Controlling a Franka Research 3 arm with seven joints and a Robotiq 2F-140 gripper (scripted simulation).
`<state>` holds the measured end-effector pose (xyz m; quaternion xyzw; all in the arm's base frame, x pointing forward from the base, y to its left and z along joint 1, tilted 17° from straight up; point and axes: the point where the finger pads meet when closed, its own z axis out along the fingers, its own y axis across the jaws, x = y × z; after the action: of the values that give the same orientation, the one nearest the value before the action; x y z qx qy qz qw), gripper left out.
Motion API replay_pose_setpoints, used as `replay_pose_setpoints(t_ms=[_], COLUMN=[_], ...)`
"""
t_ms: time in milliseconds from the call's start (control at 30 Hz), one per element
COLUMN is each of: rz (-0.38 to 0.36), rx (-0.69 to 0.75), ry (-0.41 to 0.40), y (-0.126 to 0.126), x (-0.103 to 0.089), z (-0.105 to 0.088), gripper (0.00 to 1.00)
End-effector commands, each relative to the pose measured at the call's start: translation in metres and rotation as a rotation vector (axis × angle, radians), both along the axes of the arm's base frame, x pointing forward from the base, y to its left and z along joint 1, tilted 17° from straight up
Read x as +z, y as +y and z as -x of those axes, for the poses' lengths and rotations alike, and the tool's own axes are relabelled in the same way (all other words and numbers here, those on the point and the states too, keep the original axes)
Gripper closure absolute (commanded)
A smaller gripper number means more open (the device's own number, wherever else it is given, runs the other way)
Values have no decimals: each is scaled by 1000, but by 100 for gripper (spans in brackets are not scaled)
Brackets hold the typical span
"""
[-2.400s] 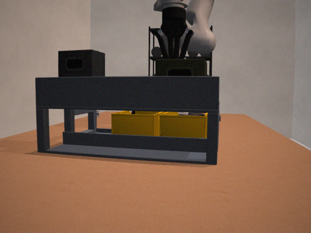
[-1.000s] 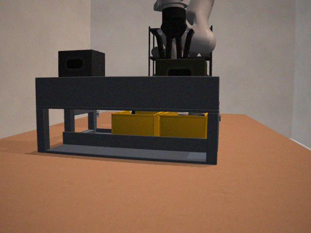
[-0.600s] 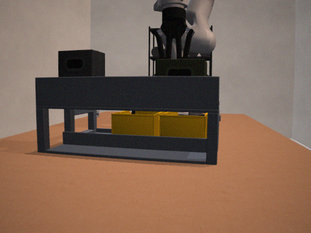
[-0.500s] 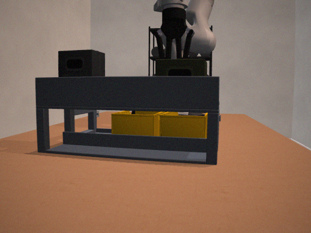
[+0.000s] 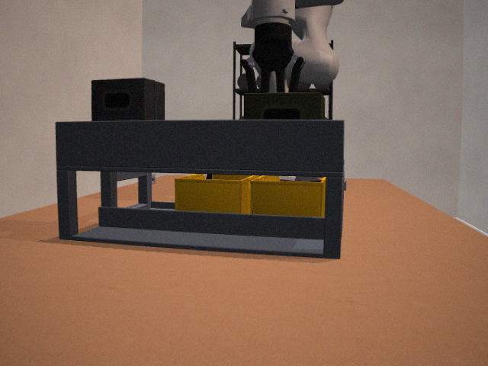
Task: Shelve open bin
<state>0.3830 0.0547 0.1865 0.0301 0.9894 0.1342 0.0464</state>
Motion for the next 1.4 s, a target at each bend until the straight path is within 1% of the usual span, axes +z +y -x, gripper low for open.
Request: replay_pose_setpoints(t_ms=[0, 667, 1000, 1367], rz=[1, 1, 1, 1], rx=[5, 5, 5, 5], ry=[-12, -12, -12, -12], y=[2, 10, 11, 12], x=[-7, -38, -43, -43], z=[-4, -8, -8, -8], gripper=[85, 85, 85, 85])
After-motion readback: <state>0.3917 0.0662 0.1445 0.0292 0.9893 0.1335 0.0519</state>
